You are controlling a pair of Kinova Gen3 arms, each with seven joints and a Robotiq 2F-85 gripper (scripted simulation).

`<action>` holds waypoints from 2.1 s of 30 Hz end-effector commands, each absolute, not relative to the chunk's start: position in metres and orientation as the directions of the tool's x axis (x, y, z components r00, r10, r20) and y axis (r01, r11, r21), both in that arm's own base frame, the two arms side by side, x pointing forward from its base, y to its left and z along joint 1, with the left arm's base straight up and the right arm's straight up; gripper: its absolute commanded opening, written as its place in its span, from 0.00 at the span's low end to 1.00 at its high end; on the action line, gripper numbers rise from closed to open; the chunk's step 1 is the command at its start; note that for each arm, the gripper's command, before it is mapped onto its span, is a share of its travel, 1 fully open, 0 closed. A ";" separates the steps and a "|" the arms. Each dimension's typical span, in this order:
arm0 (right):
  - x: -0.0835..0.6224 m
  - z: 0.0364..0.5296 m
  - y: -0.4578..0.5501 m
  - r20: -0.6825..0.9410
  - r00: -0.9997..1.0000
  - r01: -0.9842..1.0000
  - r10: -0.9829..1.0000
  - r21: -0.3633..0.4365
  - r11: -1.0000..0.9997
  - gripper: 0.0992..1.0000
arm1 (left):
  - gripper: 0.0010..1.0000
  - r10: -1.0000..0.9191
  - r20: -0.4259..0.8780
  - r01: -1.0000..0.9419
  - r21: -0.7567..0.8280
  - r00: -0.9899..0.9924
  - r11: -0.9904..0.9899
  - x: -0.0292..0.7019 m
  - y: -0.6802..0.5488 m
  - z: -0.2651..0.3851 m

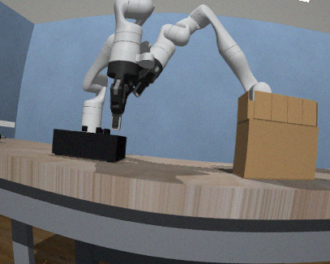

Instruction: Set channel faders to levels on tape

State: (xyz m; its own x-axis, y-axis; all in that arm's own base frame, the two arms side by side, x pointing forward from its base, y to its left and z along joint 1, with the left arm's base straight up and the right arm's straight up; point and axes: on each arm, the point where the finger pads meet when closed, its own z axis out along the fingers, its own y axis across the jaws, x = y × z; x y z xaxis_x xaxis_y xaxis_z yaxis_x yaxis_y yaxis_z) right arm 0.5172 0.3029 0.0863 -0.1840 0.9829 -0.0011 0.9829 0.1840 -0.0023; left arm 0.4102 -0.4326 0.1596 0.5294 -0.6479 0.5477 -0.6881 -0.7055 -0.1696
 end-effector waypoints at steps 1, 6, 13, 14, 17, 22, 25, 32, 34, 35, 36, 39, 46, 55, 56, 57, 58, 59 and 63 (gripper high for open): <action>0.518 0.085 0.303 0.000 -0.184 0.983 0.983 0.000 0.184 0.00 | 1.00 -0.647 0.550 -0.688 -0.169 0.529 -0.706 0.411 -0.433 0.161; 0.518 0.083 0.303 0.000 -0.184 0.983 0.983 0.000 0.184 0.00 | 1.00 -0.647 0.550 -0.688 -0.169 0.529 -0.706 0.411 -0.433 0.161; 0.518 0.081 0.303 0.000 -0.184 0.983 0.983 0.000 0.184 0.00 | 1.00 -0.647 0.550 -0.688 -0.169 0.529 -0.706 0.411 -0.433 0.161; 0.518 0.081 0.303 0.000 -0.184 0.983 0.983 0.000 0.184 0.00 | 1.00 -0.647 0.550 -0.688 -0.169 0.529 -0.706 0.411 -0.433 0.161; 0.518 0.081 0.303 0.000 -0.184 0.983 0.983 0.000 0.184 0.00 | 1.00 -0.647 0.550 -0.688 -0.169 0.529 -0.706 0.411 -0.433 0.161; 0.518 0.081 0.303 0.000 -0.184 0.983 0.983 0.000 0.184 0.00 | 1.00 -0.647 0.550 -0.688 -0.169 0.529 -0.706 0.411 -0.433 0.161; 0.518 0.081 0.303 0.000 -0.184 0.983 0.983 0.000 0.184 0.00 | 1.00 -0.647 0.550 -0.688 -0.169 0.529 -0.706 0.411 -0.433 0.161; 0.518 0.081 0.303 0.000 -0.184 0.983 0.983 0.000 0.184 0.00 | 1.00 -0.647 0.550 -0.688 -0.169 0.529 -0.706 0.411 -0.433 0.161; 0.518 0.081 0.303 0.000 -0.184 0.983 0.983 0.000 0.184 0.00 | 1.00 -0.647 0.550 -0.688 -0.169 0.529 -0.706 0.411 -0.433 0.161; 0.518 0.081 0.302 0.000 -0.184 0.983 0.983 0.000 0.184 0.00 | 1.00 -0.647 0.550 -0.688 -0.169 0.529 -0.706 0.411 -0.433 0.161; 0.518 0.081 0.302 0.000 -0.184 0.983 0.983 0.000 0.184 0.00 | 1.00 -0.647 0.550 -0.688 -0.169 0.529 -0.706 0.411 -0.433 0.161; 0.518 0.081 0.302 0.000 -0.184 0.983 0.983 0.000 0.184 0.00 | 1.00 -0.647 0.550 -0.688 -0.169 0.529 -0.706 0.411 -0.433 0.161; 0.519 0.081 0.299 0.000 -0.184 0.983 0.983 0.000 0.184 0.00 | 1.00 -0.647 0.550 -0.688 -0.169 0.529 -0.706 0.411 -0.433 0.161; 0.519 0.081 0.295 0.000 -0.184 0.983 0.983 0.000 0.184 0.00 | 1.00 -0.647 0.550 -0.688 -0.169 0.529 -0.706 0.411 -0.433 0.161; 0.519 0.081 0.295 0.000 -0.184 0.983 0.983 0.000 0.184 0.00 | 1.00 -0.647 0.550 -0.688 -0.169 0.529 -0.706 0.411 -0.433 0.161; 0.519 0.081 0.294 0.000 -0.184 0.983 0.983 0.000 0.184 0.00 | 1.00 -0.647 0.550 -0.688 -0.169 0.529 -0.706 0.411 -0.433 0.161; 0.520 0.081 0.293 0.000 -0.184 0.983 0.983 0.000 0.184 0.00 | 1.00 -0.647 0.550 -0.688 -0.169 0.529 -0.706 0.411 -0.433 0.161; 0.520 0.081 0.293 0.000 -0.184 0.983 0.983 0.000 0.184 0.00 | 1.00 -0.647 0.550 -0.688 -0.169 0.529 -0.706 0.411 -0.433 0.161; 0.520 0.081 0.290 0.000 -0.184 0.983 0.983 0.000 0.184 0.00 | 1.00 -0.647 0.550 -0.688 -0.169 0.529 -0.706 0.411 -0.433 0.161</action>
State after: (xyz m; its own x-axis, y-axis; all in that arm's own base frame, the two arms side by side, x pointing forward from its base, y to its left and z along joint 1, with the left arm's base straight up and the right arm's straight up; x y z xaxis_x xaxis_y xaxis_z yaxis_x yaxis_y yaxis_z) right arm 0.5193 0.2913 0.0795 -0.1841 0.9829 -0.0010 0.9829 0.1841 -0.0023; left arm 0.4102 -0.4326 0.1596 0.5294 -0.6479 0.5477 -0.6881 -0.7055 -0.1696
